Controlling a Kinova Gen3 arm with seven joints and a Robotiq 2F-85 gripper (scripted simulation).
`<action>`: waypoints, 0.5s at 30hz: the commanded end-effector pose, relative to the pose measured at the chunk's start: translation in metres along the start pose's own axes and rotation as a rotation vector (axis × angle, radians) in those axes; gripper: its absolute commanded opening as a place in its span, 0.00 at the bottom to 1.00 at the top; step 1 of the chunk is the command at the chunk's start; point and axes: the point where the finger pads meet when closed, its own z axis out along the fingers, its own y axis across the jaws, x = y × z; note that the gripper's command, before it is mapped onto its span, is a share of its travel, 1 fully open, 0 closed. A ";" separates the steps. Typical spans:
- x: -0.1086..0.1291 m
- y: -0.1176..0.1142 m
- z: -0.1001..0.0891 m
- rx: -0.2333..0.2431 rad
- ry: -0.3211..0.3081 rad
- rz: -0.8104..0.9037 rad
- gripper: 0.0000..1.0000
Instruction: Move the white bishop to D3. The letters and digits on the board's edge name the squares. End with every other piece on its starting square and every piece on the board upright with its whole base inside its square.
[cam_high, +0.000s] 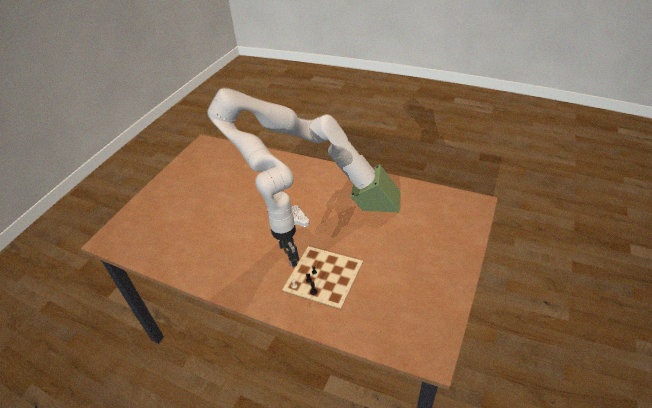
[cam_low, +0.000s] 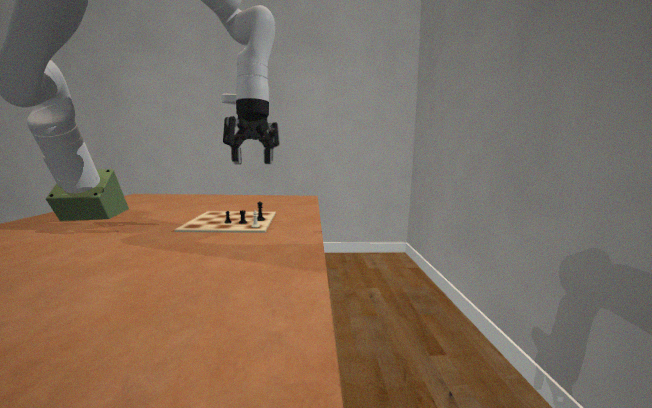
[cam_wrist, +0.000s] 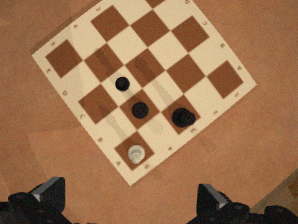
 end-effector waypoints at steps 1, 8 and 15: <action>0.000 0.000 -0.001 -0.002 -0.001 0.004 1.00; 0.000 0.000 0.000 -0.001 0.000 0.023 1.00; 0.001 0.000 0.001 0.001 0.002 0.077 1.00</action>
